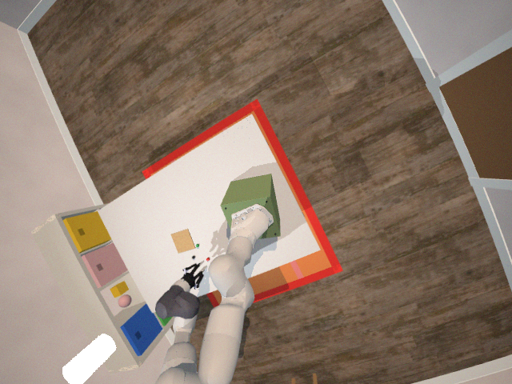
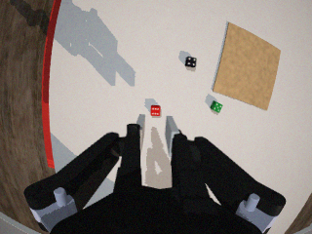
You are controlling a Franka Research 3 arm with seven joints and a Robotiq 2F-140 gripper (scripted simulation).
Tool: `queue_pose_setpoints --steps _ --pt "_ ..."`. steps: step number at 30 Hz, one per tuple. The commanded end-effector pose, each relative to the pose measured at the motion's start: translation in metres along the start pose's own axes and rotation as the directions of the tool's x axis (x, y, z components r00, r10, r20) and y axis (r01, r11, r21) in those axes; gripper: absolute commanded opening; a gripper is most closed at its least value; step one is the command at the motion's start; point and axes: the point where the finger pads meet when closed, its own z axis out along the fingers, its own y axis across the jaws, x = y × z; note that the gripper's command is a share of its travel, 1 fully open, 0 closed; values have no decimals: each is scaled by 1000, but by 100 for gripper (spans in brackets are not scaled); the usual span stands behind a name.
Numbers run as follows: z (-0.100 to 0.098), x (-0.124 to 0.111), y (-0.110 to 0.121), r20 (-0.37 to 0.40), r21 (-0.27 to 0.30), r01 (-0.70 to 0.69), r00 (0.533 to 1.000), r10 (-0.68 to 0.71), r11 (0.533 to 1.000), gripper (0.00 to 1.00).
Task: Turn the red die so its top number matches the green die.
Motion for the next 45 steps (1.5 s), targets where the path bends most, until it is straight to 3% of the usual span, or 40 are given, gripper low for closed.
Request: queue_pose_setpoints --steps 1,13,45 --pt "1 1 0 -2 0 4 1000 -4 1000 19" --pt "8 1 0 -3 1 4 1000 -4 1000 19" --pt "49 0 1 -3 1 4 1000 -4 1000 19"
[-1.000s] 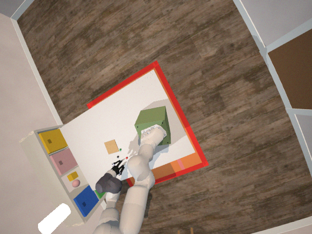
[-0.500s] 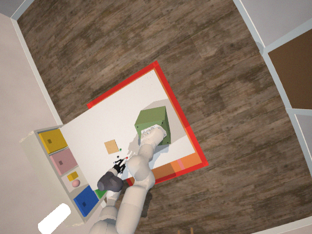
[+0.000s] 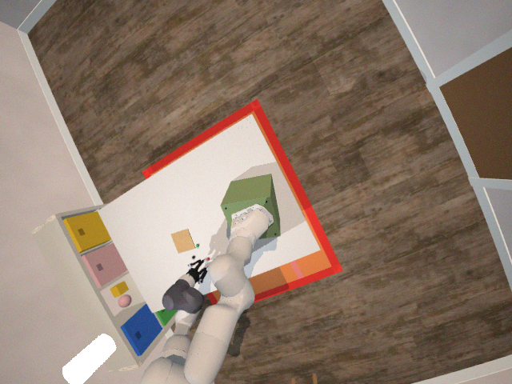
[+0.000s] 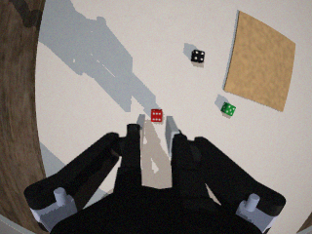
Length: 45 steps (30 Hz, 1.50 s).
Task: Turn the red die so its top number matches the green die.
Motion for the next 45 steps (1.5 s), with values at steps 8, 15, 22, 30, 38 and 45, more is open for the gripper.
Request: queue_pose_setpoints --steps 8,15,22,30,38,45 --pt "4 2 1 -7 -6 27 1000 -27 1000 19" --pt "5 2 1 -7 -6 27 1000 -27 1000 19" --pt "5 2 1 -7 -6 27 1000 -27 1000 19" --pt "5 2 1 -7 -6 27 1000 -27 1000 19" --pt "5 2 1 -7 -6 27 1000 -27 1000 19" --pt "5 2 1 -7 -6 27 1000 -27 1000 19"
